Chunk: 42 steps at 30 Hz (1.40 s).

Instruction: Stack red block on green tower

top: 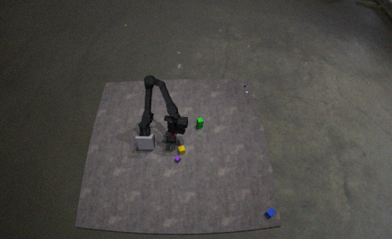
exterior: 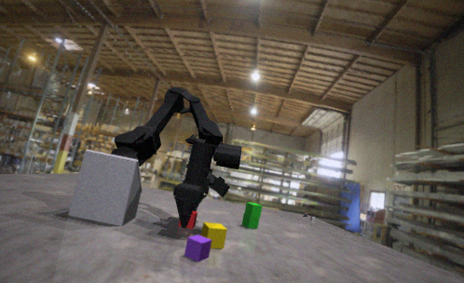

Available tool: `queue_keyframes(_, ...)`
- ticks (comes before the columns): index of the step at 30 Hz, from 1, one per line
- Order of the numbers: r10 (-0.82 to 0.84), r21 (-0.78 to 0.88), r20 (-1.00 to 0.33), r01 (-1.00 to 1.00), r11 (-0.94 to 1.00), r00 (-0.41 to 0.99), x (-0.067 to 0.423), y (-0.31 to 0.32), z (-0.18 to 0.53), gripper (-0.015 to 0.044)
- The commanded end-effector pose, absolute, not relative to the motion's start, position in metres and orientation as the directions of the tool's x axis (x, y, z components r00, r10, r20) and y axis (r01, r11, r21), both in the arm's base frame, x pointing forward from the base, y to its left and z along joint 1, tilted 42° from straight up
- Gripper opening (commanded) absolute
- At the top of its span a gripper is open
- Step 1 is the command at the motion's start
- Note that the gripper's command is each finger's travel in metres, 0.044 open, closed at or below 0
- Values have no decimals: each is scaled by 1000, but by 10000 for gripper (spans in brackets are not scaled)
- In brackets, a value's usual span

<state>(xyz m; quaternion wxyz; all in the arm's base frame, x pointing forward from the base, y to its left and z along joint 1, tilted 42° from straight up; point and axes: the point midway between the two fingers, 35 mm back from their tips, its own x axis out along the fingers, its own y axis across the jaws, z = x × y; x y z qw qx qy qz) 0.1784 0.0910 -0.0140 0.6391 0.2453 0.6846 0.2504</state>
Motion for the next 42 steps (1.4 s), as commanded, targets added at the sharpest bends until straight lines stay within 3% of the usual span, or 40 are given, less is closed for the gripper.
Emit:
queue_keyframes(1,660,661,-748,21,750,-63,178,92,-14,440)
queue_keyframes(2,660,661,-748,21,750,-63,178,91,-14,440)
queue_keyframes(12,660,661,-748,21,750,-63,178,91,-14,177)
queue_keyframes(20,660,661,-748,21,750,-63,178,91,-14,124)
queue_keyframes(25,659,659,-749,21,752,-62,180,84,-6,0)
queue_keyframes(42,657,657,-751,21,753,-63,185,32,51,0)
